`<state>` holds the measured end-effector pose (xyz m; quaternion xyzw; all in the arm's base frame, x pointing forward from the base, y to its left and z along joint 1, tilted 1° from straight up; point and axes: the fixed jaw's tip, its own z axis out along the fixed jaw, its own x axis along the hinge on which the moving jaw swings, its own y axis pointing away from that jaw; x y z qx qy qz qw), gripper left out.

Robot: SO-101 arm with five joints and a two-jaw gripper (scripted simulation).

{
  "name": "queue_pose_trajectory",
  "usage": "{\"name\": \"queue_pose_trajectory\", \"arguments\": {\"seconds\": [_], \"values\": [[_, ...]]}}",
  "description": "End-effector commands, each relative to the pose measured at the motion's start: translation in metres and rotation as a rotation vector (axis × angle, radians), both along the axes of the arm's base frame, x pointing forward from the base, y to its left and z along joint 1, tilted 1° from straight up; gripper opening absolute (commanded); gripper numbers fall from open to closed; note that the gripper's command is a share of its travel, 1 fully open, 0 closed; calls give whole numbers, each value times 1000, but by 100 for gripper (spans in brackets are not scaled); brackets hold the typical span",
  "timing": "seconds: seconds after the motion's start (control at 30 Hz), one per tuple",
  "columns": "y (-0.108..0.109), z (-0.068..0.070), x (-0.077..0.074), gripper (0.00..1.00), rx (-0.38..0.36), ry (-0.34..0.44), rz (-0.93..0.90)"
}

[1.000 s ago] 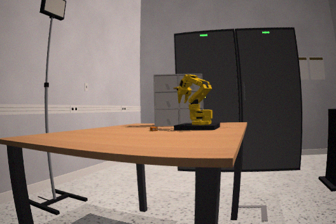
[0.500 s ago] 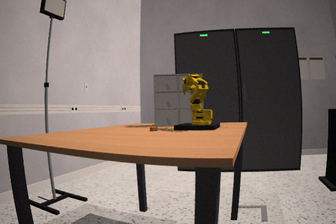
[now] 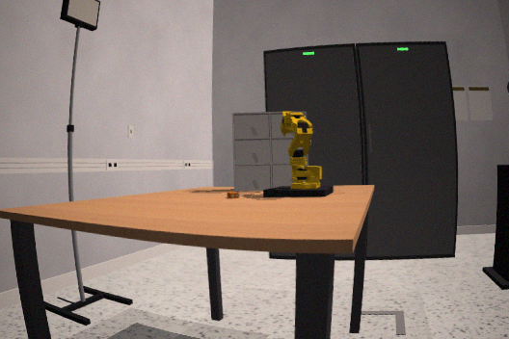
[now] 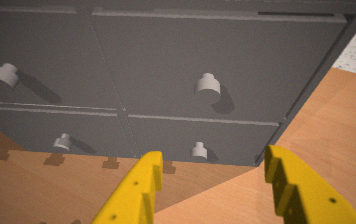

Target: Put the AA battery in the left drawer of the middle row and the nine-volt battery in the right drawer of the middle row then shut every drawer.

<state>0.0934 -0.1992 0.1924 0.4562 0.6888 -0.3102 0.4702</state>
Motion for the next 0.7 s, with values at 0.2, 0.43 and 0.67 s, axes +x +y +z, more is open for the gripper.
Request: {"name": "queue_pose_trajectory", "arguments": {"seconds": [0.2, 0.43, 0.67], "values": [[-28, -20, 8, 21, -11, -12, -19], [-40, -37, 11, 21, -11, -11, -24], [-40, -37, 11, 21, -11, -11, -24]]}}
